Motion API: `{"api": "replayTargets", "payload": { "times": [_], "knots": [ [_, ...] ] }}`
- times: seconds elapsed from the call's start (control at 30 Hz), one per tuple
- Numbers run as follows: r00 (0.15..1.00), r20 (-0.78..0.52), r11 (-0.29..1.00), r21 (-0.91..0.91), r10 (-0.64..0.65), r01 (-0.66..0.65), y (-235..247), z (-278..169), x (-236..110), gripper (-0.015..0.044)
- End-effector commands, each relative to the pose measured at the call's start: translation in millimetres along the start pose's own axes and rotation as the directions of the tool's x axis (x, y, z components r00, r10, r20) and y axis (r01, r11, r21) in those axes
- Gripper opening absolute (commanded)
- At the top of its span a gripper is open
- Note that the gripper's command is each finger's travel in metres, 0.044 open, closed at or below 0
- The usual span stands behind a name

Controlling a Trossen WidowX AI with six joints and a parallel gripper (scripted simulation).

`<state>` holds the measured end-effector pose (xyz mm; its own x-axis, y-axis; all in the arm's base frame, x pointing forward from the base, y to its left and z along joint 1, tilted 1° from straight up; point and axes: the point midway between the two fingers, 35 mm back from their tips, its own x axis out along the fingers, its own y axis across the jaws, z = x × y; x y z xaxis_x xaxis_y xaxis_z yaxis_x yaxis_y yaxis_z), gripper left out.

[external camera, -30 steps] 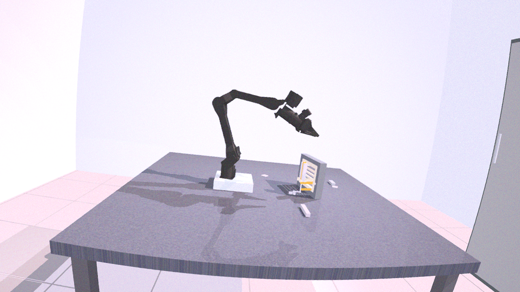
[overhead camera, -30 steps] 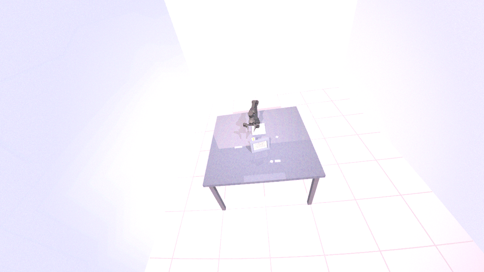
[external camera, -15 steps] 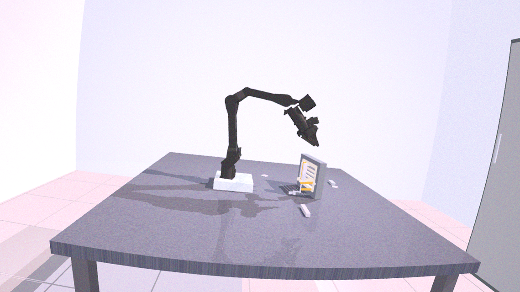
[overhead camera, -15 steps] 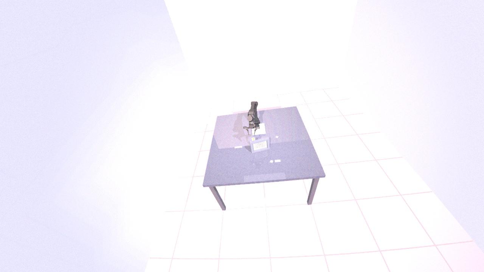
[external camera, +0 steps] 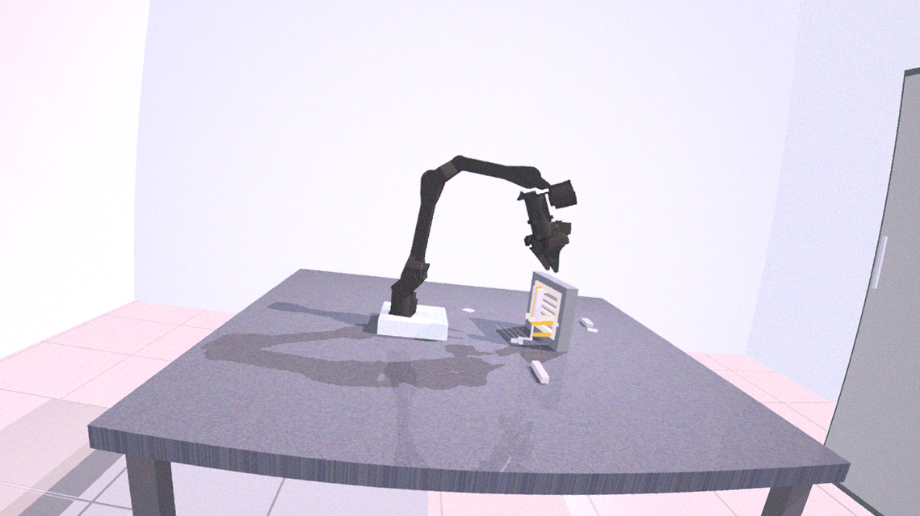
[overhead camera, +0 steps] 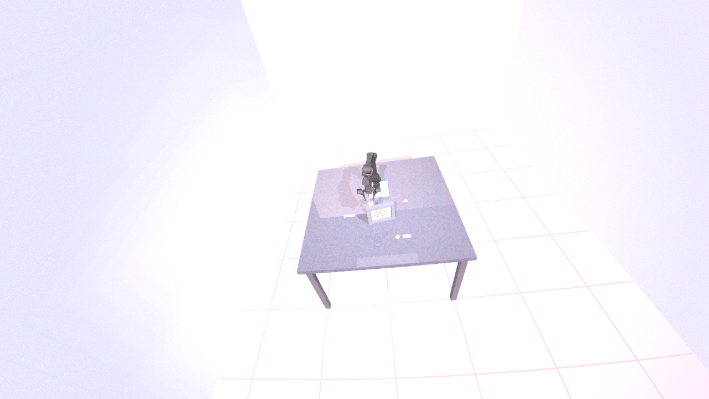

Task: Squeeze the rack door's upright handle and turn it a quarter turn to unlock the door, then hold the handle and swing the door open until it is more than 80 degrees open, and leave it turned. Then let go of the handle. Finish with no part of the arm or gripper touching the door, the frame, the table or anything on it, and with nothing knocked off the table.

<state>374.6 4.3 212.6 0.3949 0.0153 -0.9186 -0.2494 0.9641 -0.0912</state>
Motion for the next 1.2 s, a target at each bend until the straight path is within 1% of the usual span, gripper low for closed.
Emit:
{"api": "replayTargets", "payload": {
  "times": [0.0, 0.33, 0.4, 0.6, 1.17],
  "knots": [
    [0.995, -0.1, 0.999, -0.025, 0.027, -0.03, 2, -6, 6, 0.0289],
    [0.945, -0.317, 0.992, -0.06, 0.084, -0.109, 7, -21, 13, 0.0289],
    [0.934, -0.345, 0.991, -0.063, 0.092, -0.12, 7, -23, 14, 0.0289],
    [0.933, -0.349, 0.991, -0.063, 0.093, -0.122, 7, -24, 15, 0.0289],
    [0.933, -0.348, 0.991, -0.063, 0.093, -0.122, 9, -31, 41, 0.0289]
  ]
}}
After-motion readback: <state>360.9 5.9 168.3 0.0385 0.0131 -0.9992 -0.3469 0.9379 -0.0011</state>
